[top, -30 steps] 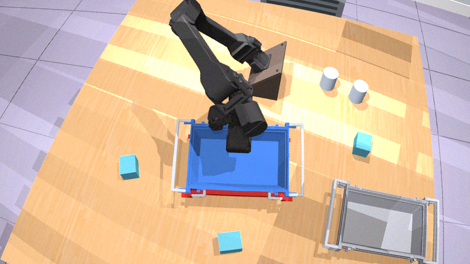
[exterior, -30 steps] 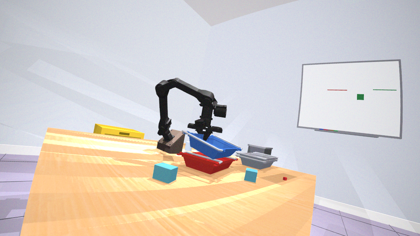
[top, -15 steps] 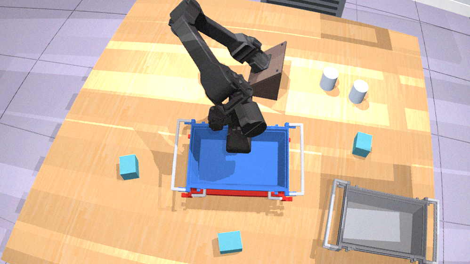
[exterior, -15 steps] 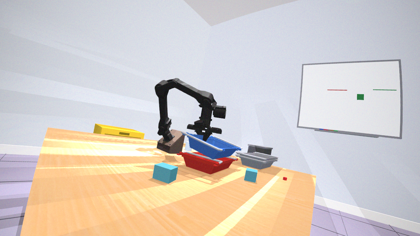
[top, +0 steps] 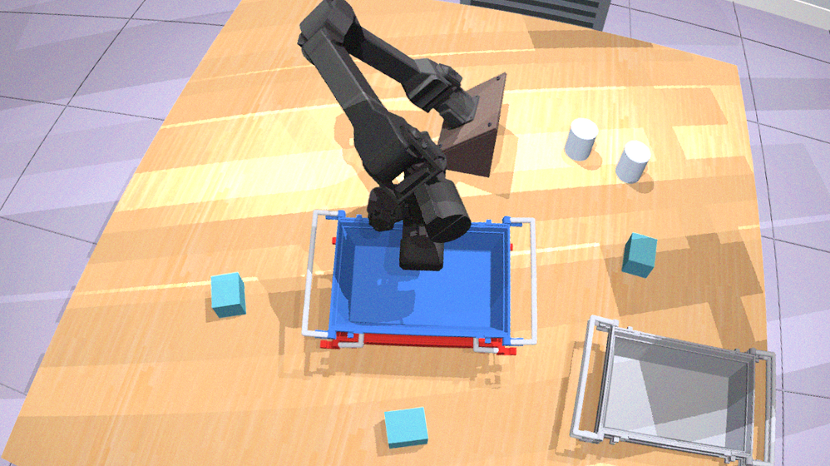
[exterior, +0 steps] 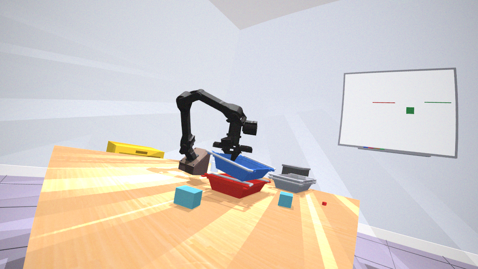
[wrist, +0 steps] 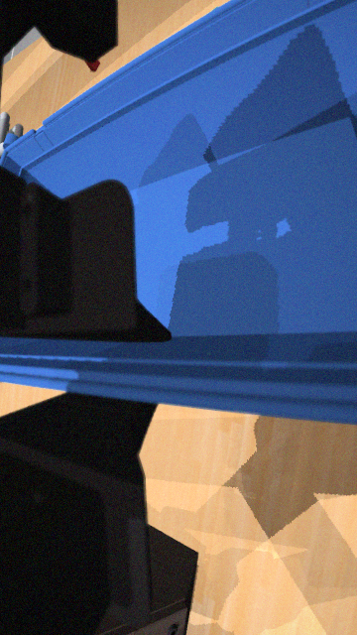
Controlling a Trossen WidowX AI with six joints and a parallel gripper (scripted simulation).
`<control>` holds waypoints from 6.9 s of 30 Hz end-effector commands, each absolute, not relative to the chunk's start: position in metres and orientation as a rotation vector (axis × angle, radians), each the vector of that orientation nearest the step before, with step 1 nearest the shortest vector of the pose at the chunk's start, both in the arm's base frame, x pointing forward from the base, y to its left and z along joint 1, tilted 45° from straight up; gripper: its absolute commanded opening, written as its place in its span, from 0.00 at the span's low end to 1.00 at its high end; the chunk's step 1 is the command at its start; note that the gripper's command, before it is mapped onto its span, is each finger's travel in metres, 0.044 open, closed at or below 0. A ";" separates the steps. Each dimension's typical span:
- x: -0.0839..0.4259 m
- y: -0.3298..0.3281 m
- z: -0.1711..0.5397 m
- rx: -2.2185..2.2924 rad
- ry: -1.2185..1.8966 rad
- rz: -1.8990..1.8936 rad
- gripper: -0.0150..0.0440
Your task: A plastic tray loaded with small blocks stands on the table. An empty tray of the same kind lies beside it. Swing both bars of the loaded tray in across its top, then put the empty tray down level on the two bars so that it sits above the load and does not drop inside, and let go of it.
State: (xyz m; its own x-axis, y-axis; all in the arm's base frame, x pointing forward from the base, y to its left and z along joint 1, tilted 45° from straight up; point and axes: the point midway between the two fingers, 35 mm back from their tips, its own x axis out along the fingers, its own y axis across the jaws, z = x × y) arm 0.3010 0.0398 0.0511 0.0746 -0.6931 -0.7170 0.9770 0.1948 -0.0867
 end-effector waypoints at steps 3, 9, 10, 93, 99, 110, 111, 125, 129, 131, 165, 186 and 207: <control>0.297 0.034 0.048 0.476 0.741 -1.352 0.25; 0.297 0.034 0.048 0.476 0.741 -1.352 0.25; 0.297 0.034 0.048 0.476 0.741 -1.352 0.25; 0.295 0.028 0.042 0.476 0.741 -1.353 0.25; 0.295 0.028 0.042 0.476 0.741 -1.353 0.25; 0.293 0.021 0.036 0.476 0.740 -1.353 0.25; 0.293 0.021 0.036 0.476 0.740 -1.353 0.25; 0.293 0.021 0.036 0.476 0.740 -1.353 0.25; 0.293 0.021 0.036 0.476 0.740 -1.353 0.25; 0.293 0.021 0.036 0.476 0.740 -1.353 0.25; 0.293 0.021 0.036 0.476 0.740 -1.353 0.25; 0.293 0.021 0.036 0.476 0.740 -1.353 0.50; 0.294 0.021 0.037 0.478 0.736 -1.352 1.00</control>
